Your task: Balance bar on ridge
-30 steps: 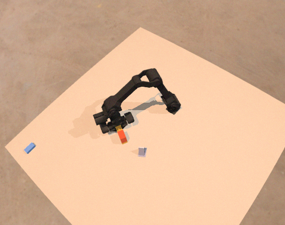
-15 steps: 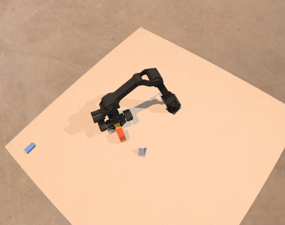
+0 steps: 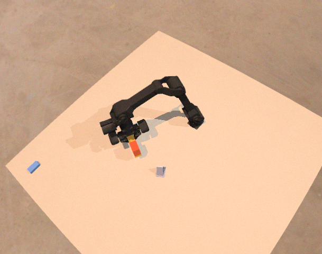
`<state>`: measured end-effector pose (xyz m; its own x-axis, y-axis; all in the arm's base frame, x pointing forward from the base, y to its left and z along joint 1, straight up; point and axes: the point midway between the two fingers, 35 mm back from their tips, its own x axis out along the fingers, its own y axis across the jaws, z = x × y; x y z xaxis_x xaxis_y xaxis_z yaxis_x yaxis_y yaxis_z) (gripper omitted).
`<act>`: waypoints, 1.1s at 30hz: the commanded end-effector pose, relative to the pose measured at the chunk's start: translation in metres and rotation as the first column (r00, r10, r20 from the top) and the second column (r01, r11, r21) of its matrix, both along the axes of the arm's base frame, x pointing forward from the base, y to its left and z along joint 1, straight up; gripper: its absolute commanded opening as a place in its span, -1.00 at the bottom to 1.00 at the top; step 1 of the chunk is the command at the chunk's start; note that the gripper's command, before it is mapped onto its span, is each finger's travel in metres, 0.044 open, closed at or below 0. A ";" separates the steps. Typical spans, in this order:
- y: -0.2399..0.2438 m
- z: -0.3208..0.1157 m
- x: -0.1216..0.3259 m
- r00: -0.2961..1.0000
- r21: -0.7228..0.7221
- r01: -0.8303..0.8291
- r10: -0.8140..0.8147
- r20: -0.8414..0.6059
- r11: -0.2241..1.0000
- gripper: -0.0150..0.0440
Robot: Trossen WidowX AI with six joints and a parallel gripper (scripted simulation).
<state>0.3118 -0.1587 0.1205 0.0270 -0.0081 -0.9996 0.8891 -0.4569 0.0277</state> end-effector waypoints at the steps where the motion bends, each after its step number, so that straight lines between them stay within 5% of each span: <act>1: -0.001 0.013 0.000 1.000 -0.008 0.003 -0.003 0.007 1.000 -0.49; 17: 0.005 0.047 -0.005 1.000 -0.008 0.012 -0.012 0.006 1.000 -0.49; 33: 0.065 0.048 0.007 0.981 0.005 0.196 -0.196 0.008 0.981 -0.49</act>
<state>0.3196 -0.1037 0.1682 0.0356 -0.0085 -0.9993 0.8026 -0.5956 0.0336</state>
